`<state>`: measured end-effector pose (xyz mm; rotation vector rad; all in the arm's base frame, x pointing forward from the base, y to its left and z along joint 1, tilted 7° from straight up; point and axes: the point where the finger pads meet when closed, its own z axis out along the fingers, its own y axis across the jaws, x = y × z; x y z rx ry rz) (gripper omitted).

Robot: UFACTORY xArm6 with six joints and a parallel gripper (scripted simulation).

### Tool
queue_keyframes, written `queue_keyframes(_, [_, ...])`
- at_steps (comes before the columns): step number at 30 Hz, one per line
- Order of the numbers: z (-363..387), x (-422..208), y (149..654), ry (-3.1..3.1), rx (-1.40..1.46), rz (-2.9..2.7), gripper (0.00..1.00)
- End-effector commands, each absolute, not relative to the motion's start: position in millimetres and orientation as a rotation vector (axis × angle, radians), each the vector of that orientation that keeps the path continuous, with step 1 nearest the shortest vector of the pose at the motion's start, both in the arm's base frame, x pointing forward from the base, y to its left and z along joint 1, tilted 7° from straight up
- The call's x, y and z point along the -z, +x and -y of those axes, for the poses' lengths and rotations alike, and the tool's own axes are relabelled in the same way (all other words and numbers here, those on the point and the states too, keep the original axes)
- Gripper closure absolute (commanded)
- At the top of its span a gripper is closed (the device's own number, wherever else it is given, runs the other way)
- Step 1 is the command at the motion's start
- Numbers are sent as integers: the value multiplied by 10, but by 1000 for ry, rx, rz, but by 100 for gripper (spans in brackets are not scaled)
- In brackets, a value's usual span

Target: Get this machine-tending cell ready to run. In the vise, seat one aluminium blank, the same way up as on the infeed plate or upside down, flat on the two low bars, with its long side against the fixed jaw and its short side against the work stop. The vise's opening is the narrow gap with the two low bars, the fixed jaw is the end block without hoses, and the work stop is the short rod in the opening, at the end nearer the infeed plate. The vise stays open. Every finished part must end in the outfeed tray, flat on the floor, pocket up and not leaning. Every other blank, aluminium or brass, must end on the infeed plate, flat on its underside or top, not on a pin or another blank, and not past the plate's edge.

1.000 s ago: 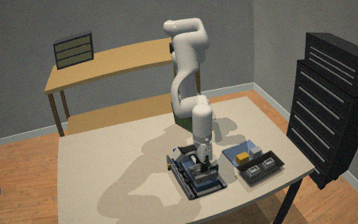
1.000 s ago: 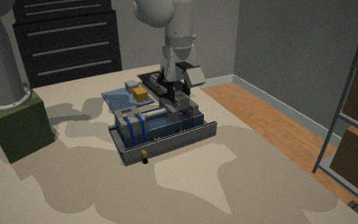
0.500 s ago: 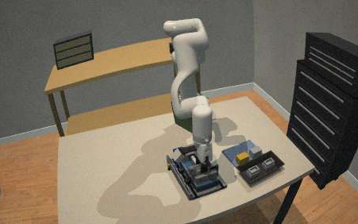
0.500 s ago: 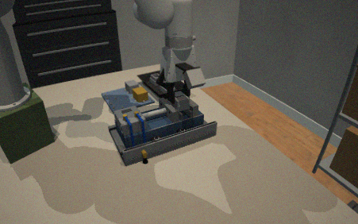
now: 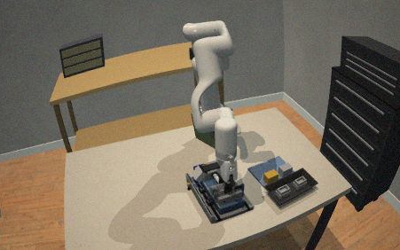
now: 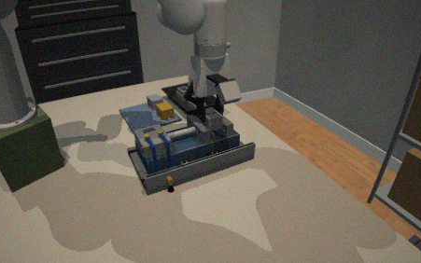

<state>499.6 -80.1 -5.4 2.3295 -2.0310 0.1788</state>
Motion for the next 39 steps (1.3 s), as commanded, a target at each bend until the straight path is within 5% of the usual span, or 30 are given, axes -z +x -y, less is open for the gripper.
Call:
queue_keyframes(1, [802,37,5013,2331,-185,2032,100])
queue_keyframes(39, [767,40,5021,2331,-185,2032,100])
